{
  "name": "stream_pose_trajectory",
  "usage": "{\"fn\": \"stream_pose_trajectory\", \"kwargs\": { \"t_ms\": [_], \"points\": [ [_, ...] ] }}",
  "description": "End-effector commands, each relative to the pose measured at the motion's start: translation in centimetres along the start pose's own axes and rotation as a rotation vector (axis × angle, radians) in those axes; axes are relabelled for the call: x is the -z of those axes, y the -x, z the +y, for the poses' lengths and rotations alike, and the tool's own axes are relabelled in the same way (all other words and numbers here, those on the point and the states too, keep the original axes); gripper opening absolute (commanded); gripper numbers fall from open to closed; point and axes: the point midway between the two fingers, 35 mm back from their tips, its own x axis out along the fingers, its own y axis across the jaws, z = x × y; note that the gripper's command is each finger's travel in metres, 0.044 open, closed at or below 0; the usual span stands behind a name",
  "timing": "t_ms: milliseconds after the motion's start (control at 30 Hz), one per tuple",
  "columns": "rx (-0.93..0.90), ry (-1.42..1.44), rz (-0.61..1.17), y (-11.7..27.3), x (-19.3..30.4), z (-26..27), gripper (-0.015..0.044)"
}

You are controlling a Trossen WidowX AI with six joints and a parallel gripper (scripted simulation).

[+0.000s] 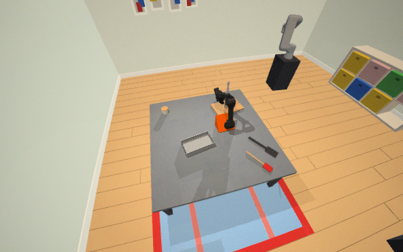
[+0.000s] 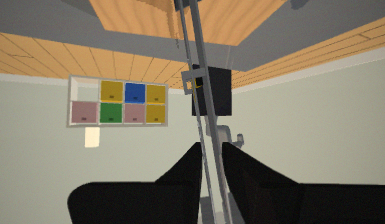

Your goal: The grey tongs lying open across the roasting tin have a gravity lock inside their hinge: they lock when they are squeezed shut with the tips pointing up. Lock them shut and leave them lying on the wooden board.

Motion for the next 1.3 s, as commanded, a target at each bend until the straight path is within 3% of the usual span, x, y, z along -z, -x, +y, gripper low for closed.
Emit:
{"fn": "stream_pose_trajectory", "kwargs": {
  "t_ms": [0,1267],
  "points": [
    [-0.002,-0.004,0.003,0.0,0.3,0.0,-0.015],
    [0.025,0.033,-0.633,-3.9,0.6,-2.3,-0.015]
  ]
}}
